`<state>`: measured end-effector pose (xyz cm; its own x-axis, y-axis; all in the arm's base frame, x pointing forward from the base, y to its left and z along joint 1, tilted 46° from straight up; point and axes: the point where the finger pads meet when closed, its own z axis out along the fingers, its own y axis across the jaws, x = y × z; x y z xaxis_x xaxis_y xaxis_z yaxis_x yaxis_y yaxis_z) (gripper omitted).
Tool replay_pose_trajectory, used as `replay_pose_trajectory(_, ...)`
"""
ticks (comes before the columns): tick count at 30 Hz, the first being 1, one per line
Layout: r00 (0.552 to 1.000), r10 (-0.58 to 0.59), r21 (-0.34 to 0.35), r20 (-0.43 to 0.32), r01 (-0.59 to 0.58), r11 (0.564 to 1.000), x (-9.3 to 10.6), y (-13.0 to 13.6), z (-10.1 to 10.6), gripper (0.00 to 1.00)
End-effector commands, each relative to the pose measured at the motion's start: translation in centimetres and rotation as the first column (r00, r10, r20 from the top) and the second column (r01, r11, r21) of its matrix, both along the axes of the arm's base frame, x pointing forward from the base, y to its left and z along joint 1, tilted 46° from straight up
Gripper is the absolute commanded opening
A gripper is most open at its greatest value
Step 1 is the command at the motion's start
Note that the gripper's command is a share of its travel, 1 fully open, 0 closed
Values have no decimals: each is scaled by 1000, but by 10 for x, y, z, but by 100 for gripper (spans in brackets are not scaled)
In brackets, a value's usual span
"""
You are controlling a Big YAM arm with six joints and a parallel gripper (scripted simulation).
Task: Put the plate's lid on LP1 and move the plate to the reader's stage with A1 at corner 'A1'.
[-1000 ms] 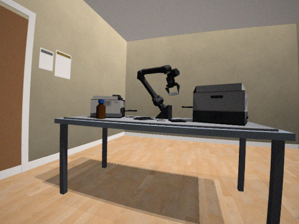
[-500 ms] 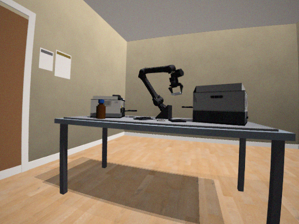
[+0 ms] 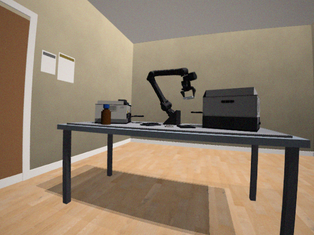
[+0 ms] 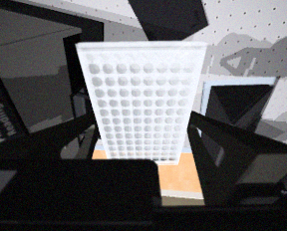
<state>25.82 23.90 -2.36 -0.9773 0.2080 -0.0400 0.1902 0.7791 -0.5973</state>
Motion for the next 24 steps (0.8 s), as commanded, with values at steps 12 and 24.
replay_pose_trajectory(12,996,-64,-32,63,66,997,-23,36,-12,86)
replay_pose_trajectory(24,993,-66,-41,93,70,997,-48,58,-19,86)
